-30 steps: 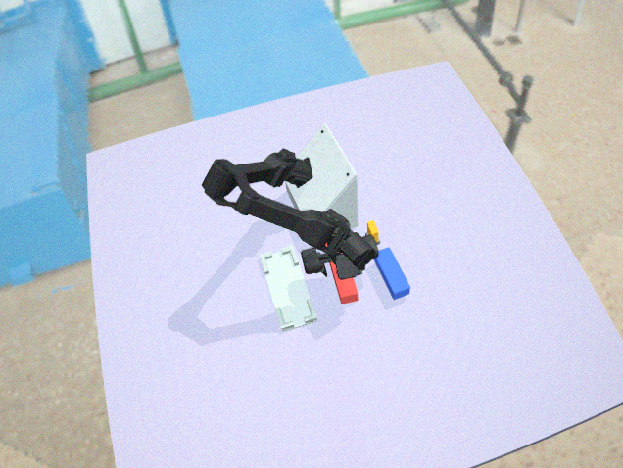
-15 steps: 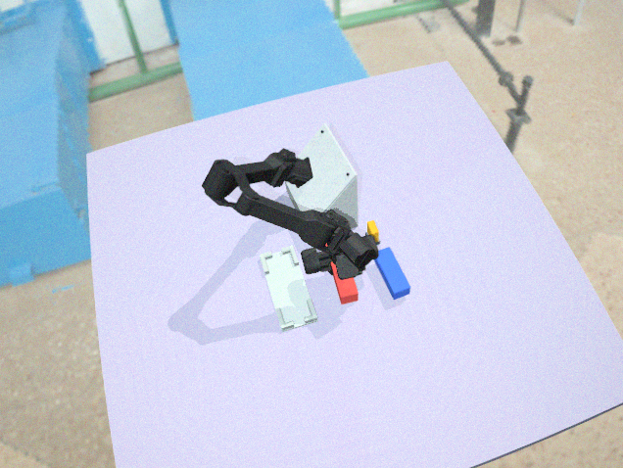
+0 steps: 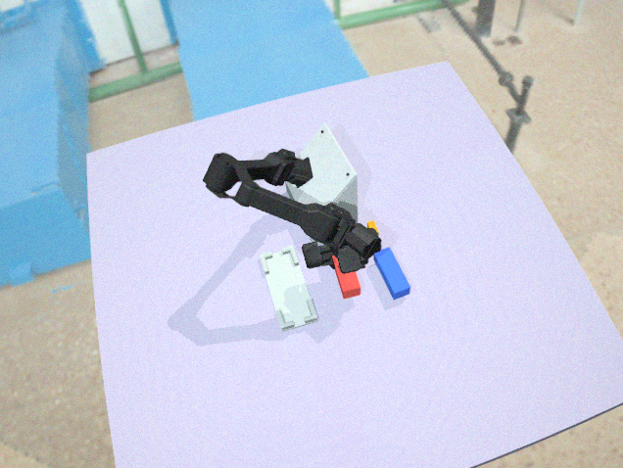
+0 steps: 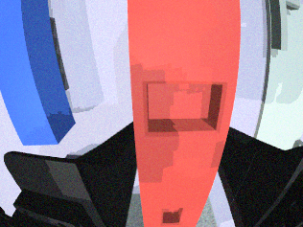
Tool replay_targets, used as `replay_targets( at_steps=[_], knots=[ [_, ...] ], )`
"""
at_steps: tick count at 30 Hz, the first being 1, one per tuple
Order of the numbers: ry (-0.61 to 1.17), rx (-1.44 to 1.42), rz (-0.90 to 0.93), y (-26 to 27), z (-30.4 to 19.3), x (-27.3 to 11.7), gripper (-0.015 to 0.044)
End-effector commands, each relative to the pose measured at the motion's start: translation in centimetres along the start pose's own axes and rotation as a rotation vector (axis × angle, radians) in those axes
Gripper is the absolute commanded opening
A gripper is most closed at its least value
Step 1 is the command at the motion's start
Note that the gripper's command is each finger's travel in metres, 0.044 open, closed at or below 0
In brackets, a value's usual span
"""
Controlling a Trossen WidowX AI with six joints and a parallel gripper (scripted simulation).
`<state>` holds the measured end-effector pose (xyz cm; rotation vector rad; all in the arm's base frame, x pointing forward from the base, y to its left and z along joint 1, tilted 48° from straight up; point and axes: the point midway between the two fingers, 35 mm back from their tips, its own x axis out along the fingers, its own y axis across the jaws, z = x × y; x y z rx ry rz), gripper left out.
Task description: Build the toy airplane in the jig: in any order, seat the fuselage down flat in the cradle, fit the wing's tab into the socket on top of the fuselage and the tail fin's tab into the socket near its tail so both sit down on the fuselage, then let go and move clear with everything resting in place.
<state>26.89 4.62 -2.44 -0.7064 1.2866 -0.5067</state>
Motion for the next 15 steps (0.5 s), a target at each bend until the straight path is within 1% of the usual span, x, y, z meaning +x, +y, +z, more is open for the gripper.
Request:
replay_targets(
  at_steps=[1,15],
  knots=[
    [-0.005,0.008,0.009,0.1,0.2,-1.5,0.0],
    [-0.003,0.008,0.009,0.1,0.1,-5.9,0.0]
  ],
)
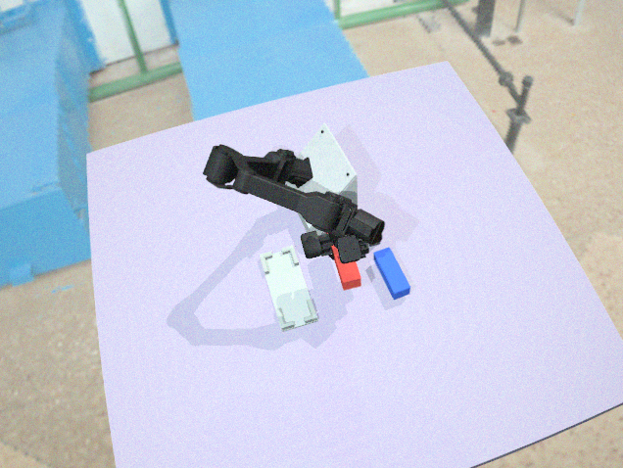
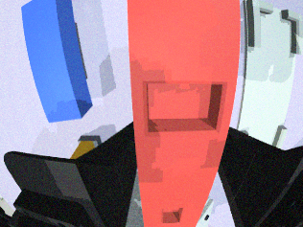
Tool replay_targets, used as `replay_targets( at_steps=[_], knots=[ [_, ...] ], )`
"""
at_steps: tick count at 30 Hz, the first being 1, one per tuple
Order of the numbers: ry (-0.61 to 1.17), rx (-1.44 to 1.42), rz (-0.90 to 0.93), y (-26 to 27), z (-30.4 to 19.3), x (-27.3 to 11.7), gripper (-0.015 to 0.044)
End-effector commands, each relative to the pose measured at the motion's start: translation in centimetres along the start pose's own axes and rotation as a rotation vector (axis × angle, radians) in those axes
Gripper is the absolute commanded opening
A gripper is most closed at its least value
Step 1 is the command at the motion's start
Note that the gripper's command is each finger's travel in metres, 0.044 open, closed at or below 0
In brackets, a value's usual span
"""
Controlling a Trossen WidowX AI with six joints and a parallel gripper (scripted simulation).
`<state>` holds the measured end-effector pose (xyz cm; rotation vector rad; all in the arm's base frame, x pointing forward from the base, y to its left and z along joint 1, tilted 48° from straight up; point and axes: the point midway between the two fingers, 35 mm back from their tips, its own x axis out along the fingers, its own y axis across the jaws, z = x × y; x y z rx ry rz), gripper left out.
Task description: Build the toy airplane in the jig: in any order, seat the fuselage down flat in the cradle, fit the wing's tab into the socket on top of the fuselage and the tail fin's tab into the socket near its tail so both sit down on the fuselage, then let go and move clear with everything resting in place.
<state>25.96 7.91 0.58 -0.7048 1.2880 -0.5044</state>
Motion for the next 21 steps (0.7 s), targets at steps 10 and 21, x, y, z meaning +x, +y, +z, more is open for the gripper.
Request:
replay_targets(
  at_steps=[10,21],
  knots=[
    [-0.003,0.01,-0.002,-0.4,-0.4,-4.5,0.0],
    [-0.001,0.001,0.01,-2.0,-0.1,-4.3,0.0]
  ],
)
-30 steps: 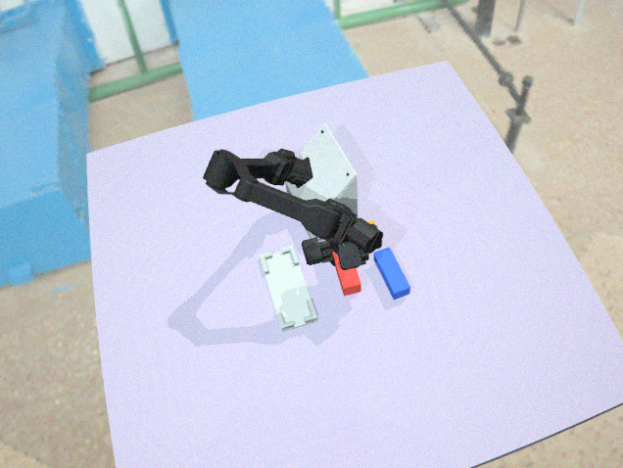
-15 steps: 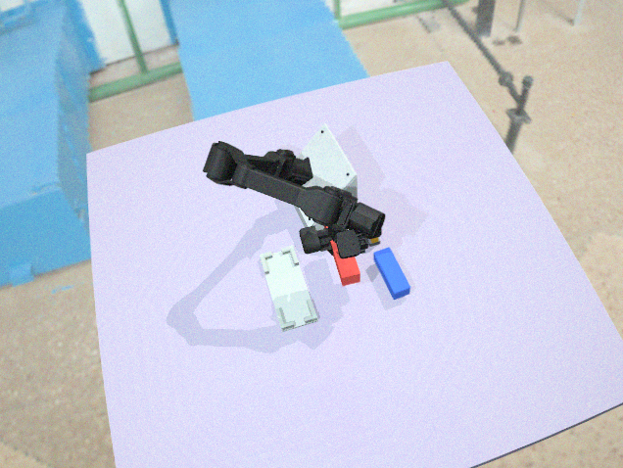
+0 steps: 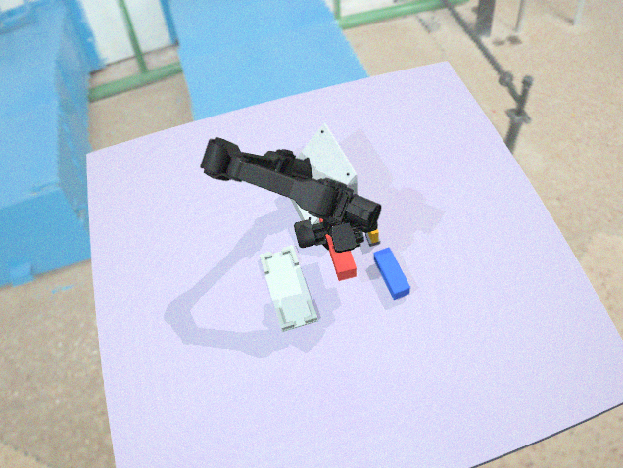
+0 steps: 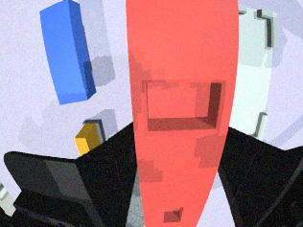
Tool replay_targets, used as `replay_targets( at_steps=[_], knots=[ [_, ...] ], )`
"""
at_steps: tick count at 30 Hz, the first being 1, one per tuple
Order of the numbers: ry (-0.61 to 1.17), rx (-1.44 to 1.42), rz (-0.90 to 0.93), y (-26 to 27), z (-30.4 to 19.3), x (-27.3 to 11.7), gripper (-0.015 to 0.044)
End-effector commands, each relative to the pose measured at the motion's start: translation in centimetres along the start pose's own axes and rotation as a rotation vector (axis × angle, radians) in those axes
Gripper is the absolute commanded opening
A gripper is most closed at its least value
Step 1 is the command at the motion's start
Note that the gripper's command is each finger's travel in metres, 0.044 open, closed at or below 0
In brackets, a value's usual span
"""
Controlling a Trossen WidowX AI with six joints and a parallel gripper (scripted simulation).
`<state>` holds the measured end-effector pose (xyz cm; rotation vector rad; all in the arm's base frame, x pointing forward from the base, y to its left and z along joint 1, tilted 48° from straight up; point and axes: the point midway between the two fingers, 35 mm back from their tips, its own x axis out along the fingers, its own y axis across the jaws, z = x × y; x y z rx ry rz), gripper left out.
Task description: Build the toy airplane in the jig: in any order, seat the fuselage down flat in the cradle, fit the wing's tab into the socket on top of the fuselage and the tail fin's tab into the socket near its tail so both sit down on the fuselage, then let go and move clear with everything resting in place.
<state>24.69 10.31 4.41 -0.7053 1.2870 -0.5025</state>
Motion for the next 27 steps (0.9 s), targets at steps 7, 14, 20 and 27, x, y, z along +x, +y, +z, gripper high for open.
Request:
replay_targets(
  at_steps=[7,14,20,27],
  knots=[
    [0.001,-0.009,0.021,-2.9,0.7,1.1,0.0],
    [0.0,-0.019,0.028,-4.9,1.0,2.0,0.0],
    [-0.001,-0.027,0.029,-6.6,1.1,2.7,0.0],
    [-0.003,-0.035,0.027,-8.7,1.0,3.6,0.0]
  ],
)
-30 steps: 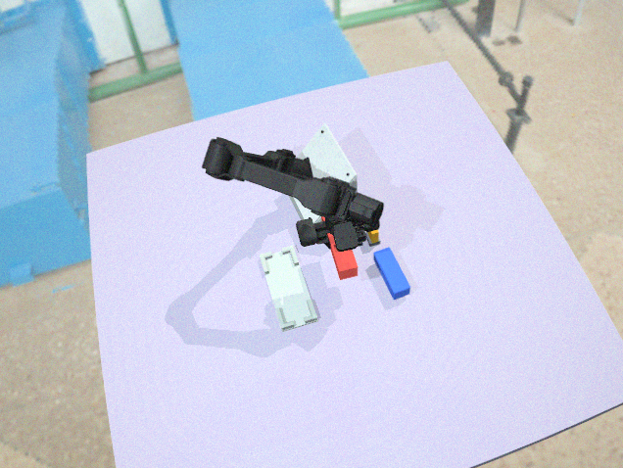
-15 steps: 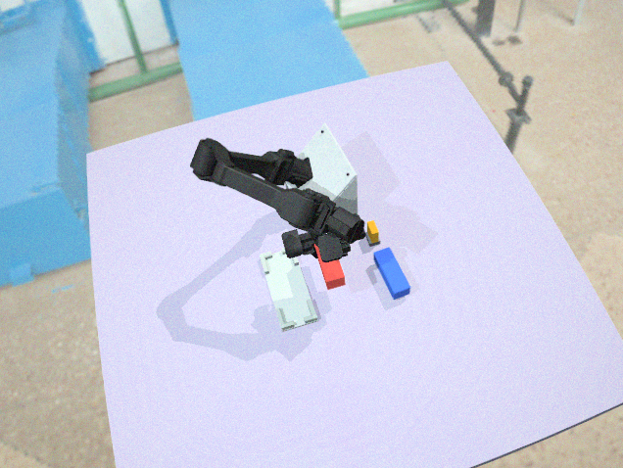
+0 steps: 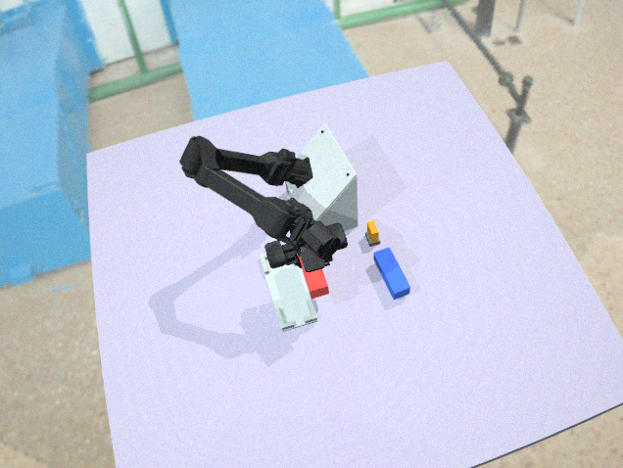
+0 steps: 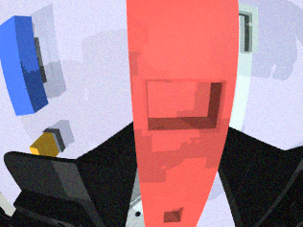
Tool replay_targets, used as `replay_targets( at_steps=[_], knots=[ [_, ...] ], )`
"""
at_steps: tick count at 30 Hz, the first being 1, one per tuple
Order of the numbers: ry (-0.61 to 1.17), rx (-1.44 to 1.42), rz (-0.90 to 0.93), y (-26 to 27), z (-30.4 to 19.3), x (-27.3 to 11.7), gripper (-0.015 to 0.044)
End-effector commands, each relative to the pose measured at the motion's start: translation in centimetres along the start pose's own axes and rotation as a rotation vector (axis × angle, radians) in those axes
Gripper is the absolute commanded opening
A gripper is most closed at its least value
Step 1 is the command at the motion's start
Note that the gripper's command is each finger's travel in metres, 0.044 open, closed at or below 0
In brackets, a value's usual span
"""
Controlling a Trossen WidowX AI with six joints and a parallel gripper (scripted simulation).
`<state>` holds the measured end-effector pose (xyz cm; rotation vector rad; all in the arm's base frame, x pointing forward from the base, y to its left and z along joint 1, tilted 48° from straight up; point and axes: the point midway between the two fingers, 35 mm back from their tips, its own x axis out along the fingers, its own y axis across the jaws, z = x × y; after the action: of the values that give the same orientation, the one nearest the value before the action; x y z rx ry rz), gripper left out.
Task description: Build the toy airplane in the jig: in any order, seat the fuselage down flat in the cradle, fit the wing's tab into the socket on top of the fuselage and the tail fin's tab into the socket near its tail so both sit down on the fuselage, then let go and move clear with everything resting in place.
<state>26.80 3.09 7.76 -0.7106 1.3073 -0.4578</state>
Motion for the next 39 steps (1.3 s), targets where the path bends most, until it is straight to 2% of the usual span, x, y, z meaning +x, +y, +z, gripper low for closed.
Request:
replay_targets(
  at_steps=[1,24,31,39],
  knots=[
    [-0.004,-0.004,-0.005,-1.5,-0.2,0.5,0.0],
    [-0.002,-0.024,-0.045,-7.7,-1.9,2.8,0.0],
    [-0.002,-0.024,-0.045,-7.7,-1.9,2.8,0.0184],
    [-0.002,-0.024,-0.045,-7.7,-1.9,2.8,0.0195]
  ],
)
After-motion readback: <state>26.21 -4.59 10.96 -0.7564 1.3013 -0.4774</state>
